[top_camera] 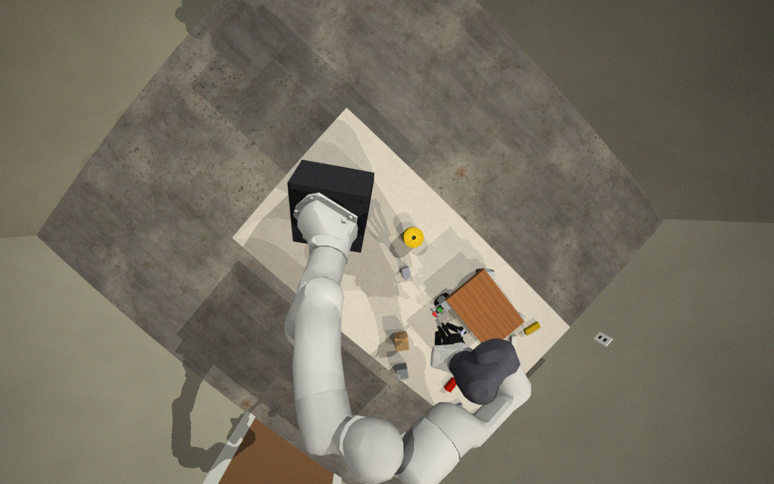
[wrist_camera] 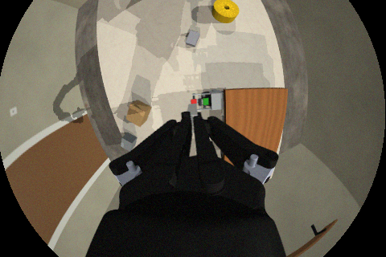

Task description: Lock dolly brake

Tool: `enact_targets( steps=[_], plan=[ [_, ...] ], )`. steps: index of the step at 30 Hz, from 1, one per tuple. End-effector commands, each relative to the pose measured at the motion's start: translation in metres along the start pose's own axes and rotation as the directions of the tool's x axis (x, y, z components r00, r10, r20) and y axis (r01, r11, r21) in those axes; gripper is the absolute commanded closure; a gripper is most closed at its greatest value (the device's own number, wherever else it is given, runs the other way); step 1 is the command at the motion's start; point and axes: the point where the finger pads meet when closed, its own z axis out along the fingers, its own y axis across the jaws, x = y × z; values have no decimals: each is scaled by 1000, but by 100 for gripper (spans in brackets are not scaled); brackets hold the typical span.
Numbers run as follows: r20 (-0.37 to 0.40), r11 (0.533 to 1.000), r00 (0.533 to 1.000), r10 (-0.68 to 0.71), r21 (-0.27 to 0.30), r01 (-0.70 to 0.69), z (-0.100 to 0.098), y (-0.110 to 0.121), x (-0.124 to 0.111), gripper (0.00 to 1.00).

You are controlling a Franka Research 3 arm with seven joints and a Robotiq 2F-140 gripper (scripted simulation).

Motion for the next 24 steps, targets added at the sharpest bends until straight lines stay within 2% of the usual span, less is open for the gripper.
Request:
enact_targets(
  steps=[1, 14, 24],
  plan=[
    [3, 1000, 1000, 1, -1, -1, 1, 0, -1, 100],
    [4, 1000, 1000, 2, -1, -2, 2, 0, -1, 100],
    [5, 1000, 1000, 3, 0, -3, 14, 1, -1, 100]
  ],
)
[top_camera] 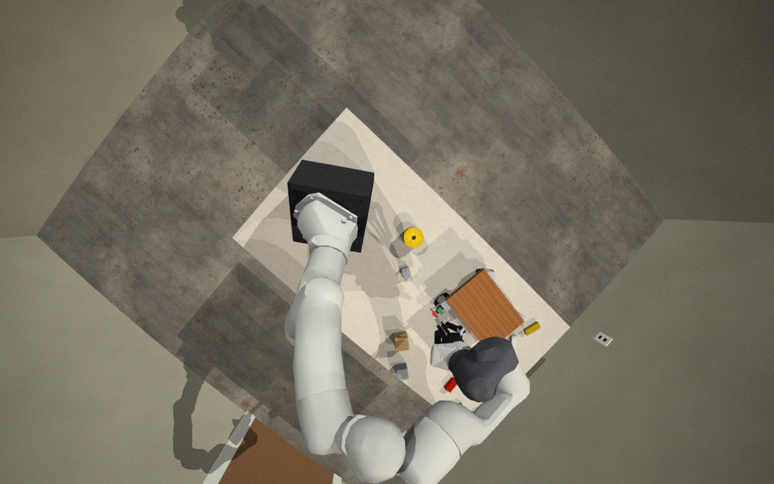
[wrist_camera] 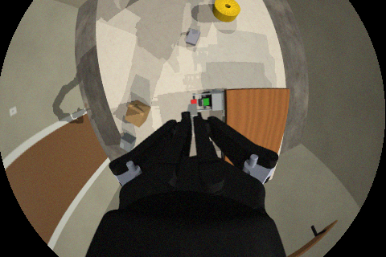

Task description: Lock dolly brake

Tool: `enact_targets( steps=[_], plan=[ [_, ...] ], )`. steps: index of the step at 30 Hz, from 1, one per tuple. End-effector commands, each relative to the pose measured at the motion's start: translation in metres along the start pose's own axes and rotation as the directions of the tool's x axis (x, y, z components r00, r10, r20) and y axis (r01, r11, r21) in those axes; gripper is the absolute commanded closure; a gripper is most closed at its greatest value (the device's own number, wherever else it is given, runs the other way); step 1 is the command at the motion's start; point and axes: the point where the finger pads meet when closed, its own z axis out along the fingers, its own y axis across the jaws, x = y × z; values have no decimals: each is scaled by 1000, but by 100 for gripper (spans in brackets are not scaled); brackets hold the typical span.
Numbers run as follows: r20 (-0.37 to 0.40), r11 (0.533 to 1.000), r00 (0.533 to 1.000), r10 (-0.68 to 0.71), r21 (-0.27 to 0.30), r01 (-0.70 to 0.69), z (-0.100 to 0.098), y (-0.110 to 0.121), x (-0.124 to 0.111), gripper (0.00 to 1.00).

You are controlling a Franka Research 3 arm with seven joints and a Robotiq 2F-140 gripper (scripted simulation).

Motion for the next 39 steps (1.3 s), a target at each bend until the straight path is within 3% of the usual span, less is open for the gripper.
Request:
enact_targets(
  steps=[1, 18, 39],
  plan=[
    [3, 1000, 1000, 5, -2, -5, 7, 1, 0, 100],
    [3, 1000, 1000, 5, -2, -5, 40, 1, -1, 100],
    [3, 1000, 1000, 5, -2, -5, 63, 2, -2, 100]
  ],
)
